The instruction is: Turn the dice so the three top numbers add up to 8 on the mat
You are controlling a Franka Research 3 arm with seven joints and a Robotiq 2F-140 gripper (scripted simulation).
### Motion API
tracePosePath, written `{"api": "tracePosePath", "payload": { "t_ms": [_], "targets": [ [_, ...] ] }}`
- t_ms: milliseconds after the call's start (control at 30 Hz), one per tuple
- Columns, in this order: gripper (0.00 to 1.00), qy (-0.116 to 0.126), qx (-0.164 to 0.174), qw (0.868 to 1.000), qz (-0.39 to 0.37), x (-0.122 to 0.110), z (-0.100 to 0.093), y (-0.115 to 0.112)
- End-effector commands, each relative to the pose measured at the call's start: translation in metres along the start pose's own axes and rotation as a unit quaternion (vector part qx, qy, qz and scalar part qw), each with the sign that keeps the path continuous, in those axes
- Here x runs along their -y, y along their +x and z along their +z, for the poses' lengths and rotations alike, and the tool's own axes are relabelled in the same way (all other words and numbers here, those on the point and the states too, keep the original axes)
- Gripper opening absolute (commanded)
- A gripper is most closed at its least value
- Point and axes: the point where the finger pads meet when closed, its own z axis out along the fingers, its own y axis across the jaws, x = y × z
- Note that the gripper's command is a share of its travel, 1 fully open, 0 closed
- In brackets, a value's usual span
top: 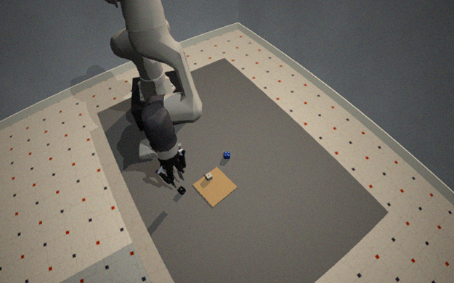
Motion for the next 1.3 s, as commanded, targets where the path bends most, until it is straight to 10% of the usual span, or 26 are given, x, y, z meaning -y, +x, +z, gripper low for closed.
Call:
{"api": "tracePosePath", "payload": {
  "t_ms": [0,1267],
  "targets": [
    [0.25,0.001,0.002,1.000,-0.002,0.001,0.003,-0.002],
    [0.25,0.001,0.002,1.000,-0.002,0.002,0.046,-0.002]
  ]
}}
